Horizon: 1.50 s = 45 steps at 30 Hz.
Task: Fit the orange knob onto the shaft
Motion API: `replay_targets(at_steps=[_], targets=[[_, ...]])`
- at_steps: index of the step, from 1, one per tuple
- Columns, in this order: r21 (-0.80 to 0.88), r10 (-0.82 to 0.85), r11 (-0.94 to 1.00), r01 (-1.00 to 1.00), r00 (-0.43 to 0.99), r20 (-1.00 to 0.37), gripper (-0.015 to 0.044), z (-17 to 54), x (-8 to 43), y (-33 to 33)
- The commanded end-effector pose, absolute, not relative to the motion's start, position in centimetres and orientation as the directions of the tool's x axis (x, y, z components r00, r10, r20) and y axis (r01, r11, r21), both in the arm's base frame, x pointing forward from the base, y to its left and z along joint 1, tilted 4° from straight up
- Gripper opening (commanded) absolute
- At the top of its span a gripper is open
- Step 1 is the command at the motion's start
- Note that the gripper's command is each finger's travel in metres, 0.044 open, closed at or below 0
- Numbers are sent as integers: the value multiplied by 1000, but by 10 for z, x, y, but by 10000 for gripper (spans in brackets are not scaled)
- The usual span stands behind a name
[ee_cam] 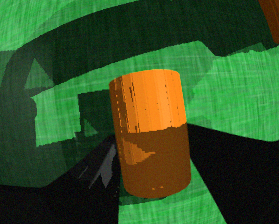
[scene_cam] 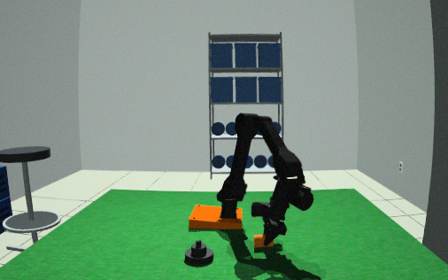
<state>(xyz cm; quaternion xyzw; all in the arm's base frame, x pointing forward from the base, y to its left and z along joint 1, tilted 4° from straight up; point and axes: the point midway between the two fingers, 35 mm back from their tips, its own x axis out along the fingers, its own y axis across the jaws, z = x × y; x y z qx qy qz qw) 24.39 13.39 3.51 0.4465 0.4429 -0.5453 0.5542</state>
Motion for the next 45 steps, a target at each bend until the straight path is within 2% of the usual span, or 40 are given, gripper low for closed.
replay_targets(at_steps=[1,23,45], targets=[[8,-137,8,1000,9,-991,181,37,243,129],[11,238,7,1000,9,-971,181,46,243,105],[12,579,5,1000,6,-815,181,46,243,80]])
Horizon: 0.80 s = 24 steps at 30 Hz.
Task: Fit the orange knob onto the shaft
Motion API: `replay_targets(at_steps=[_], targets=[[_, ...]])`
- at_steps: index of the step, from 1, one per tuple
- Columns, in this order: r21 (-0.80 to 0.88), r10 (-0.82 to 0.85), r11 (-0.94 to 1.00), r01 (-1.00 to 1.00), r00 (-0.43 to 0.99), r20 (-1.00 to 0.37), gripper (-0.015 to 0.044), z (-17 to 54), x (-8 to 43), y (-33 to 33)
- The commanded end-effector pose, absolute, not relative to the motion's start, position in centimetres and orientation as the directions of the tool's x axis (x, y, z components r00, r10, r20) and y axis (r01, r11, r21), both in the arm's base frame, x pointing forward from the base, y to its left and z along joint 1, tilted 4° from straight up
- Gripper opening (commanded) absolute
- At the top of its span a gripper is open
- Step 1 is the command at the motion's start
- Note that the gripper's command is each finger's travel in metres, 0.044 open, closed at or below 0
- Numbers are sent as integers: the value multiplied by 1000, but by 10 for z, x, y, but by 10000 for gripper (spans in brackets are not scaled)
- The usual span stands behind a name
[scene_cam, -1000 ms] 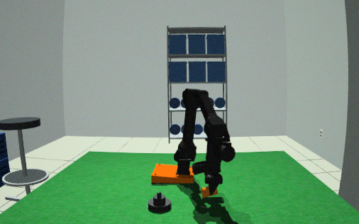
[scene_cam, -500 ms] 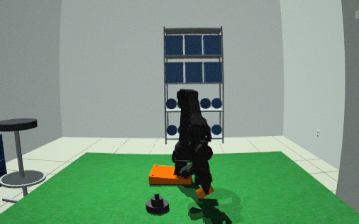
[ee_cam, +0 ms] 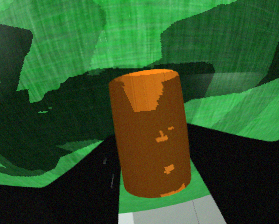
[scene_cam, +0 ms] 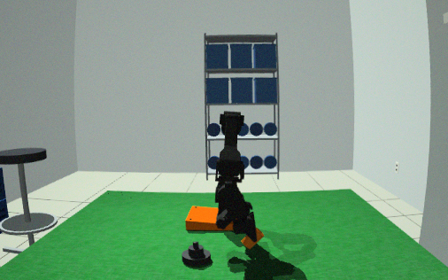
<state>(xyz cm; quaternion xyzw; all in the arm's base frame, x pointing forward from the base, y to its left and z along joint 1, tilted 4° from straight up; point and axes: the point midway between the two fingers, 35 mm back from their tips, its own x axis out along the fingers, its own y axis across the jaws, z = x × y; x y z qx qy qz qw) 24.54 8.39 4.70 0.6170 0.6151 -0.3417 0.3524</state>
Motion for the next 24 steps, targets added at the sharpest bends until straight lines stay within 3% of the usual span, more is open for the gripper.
replay_targets(at_steps=[1,19,24], targets=[[12,593,5,1000,6,-805,181,45,243,79],[11,809,4,1000,4,-587,181,38,243,60],[11,769,4,1000,5,-639,181,40,243,61]])
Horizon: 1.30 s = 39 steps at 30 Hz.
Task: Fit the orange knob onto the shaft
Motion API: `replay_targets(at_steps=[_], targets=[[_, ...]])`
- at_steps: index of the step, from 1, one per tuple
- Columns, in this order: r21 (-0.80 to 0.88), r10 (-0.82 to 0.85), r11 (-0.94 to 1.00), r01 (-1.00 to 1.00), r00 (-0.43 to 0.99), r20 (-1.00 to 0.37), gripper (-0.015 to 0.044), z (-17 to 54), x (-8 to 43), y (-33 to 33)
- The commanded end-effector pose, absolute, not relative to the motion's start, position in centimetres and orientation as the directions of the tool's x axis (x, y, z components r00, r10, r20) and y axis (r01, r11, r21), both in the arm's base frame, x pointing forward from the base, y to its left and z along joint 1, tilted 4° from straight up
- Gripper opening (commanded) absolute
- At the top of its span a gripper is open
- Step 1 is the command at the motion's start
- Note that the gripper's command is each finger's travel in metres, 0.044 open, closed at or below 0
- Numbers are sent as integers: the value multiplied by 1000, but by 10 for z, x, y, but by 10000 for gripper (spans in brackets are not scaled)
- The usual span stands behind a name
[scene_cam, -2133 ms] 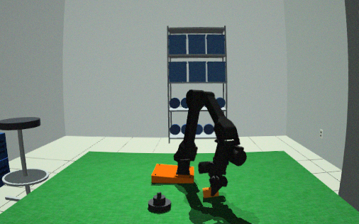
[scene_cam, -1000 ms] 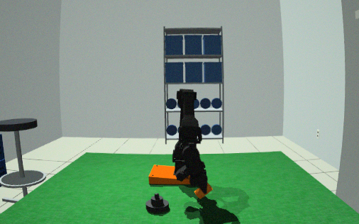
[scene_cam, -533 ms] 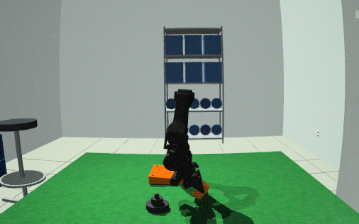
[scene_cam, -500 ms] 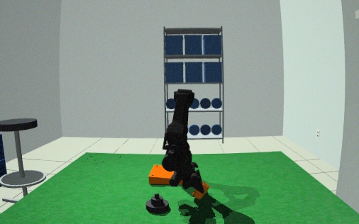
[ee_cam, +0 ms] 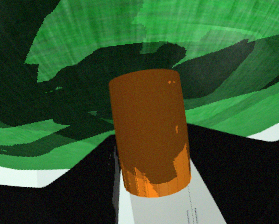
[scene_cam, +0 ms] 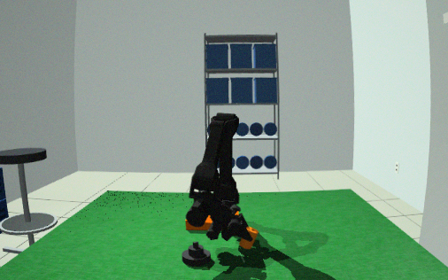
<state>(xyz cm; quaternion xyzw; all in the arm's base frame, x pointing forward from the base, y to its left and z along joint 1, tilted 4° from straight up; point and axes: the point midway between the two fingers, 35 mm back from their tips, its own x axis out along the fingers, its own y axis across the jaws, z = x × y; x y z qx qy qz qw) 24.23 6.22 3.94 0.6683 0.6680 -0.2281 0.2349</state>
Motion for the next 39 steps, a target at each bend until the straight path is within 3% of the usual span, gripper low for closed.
replay_targets(at_steps=[1,12,15,39], targets=[[11,769,4,1000,5,-639,181,40,243,61],[11,769,4,1000,5,-639,181,39,243,56],[10,774,1,1000,6,-633,259,40,243,58],[10,774,1,1000,6,-633,260,40,243,58]])
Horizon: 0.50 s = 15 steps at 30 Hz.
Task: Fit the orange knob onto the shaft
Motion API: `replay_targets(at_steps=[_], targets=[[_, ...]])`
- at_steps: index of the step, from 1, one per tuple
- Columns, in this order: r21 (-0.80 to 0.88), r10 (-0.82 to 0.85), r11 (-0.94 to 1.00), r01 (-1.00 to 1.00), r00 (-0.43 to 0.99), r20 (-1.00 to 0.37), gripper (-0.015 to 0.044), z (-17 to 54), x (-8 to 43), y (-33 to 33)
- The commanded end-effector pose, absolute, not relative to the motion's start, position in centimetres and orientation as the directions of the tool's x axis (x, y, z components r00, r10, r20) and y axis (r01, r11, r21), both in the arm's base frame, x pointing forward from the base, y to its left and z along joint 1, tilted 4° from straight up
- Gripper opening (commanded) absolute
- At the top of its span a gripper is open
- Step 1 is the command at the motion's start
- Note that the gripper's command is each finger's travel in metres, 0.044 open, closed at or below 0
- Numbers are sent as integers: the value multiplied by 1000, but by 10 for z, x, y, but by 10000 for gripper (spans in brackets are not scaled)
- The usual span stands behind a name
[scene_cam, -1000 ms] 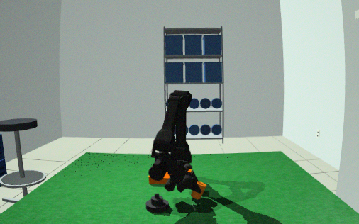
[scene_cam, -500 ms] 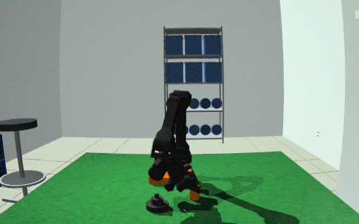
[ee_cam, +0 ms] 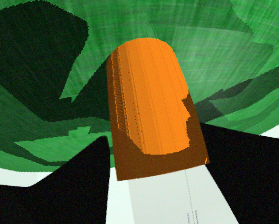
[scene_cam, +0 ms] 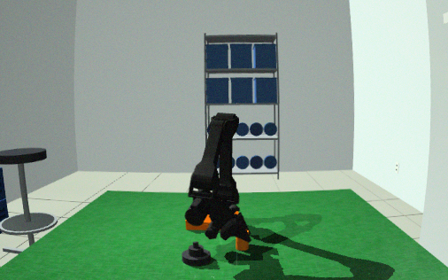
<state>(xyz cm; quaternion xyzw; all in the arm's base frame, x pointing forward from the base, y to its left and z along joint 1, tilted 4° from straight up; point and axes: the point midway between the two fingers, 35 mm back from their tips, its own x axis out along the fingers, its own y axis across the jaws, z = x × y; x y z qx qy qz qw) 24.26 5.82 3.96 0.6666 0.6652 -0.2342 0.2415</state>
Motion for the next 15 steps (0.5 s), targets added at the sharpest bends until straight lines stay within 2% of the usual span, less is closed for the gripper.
replay_targets(at_steps=[1,7,15], targets=[[10,774,1,1000,6,-633,286,40,243,58],[10,774,1,1000,6,-633,440,40,243,58],[10,774,1,1000,6,-633,440,40,243,58]])
